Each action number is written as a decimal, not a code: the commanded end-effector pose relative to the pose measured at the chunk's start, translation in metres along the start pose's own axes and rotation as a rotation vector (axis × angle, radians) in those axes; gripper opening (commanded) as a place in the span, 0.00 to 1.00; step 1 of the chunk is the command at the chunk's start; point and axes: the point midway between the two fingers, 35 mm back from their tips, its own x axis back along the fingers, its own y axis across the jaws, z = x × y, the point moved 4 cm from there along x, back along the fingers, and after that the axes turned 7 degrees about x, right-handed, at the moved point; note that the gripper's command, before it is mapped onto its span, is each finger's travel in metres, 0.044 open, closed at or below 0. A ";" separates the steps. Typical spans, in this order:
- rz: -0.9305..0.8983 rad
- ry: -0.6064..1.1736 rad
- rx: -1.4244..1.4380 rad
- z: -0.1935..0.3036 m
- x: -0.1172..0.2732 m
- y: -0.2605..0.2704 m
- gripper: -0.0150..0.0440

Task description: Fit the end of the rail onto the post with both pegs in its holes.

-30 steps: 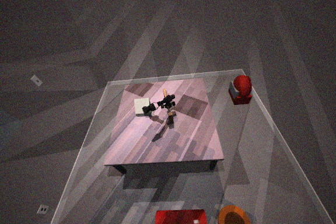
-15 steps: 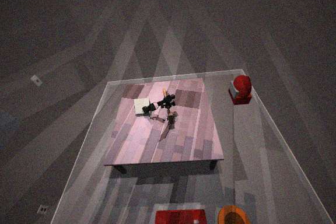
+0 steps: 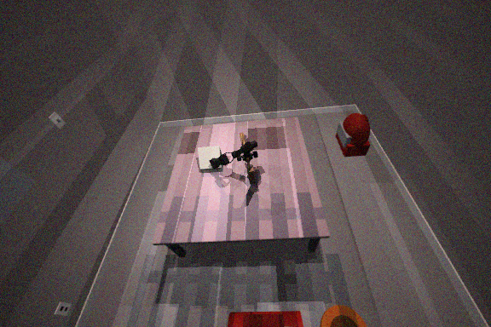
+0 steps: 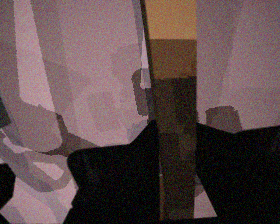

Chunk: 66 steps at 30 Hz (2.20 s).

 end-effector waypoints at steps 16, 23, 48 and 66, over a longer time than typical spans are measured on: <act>0.005 -0.003 0.002 -0.001 0.002 0.000 0.25; 0.005 -0.003 0.002 -0.003 0.003 -0.001 0.25; 0.005 -0.003 0.002 -0.003 0.001 -0.001 0.25; 0.005 -0.003 0.002 0.002 0.001 0.000 0.25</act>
